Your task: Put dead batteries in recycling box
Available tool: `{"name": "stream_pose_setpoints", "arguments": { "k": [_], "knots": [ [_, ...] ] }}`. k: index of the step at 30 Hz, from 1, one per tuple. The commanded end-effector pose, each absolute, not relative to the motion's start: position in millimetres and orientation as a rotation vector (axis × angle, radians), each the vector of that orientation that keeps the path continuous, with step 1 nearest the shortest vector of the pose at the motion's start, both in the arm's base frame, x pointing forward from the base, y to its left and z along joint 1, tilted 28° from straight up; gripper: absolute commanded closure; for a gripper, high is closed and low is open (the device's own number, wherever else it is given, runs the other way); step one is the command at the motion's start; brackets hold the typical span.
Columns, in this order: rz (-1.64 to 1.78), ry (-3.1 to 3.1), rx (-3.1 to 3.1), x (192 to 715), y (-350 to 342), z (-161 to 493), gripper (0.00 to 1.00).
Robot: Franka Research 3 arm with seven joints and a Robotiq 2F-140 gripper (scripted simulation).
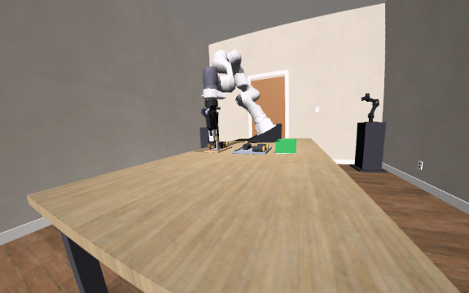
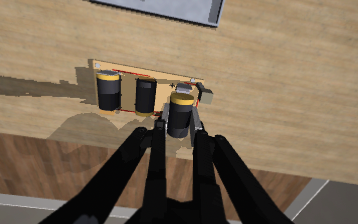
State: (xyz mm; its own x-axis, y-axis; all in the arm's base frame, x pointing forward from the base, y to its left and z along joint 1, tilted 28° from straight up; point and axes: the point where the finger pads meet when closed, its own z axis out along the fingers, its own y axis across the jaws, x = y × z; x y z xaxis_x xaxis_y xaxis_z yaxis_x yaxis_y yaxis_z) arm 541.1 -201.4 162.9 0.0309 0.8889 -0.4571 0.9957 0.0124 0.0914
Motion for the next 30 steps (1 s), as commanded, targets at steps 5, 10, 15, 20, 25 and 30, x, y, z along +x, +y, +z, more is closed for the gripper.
{"name": "stream_pose_setpoints", "arguments": {
  "k": [5,10,15,20,25,30],
  "knots": [
    [-0.368,1.921,1.918,543.2,-200.5,163.8,0.84],
    [-0.368,1.921,1.918,543.2,-200.5,163.8,0.84],
    [-0.365,1.909,1.929,543.2,-200.5,163.8,0.84],
    [-0.354,1.869,1.962,543.2,-200.5,163.8,0.84],
    [-0.352,1.863,1.967,543.2,-200.5,163.8,0.84],
    [-0.352,1.863,1.967,543.2,-200.5,163.8,0.84]
  ]
}}
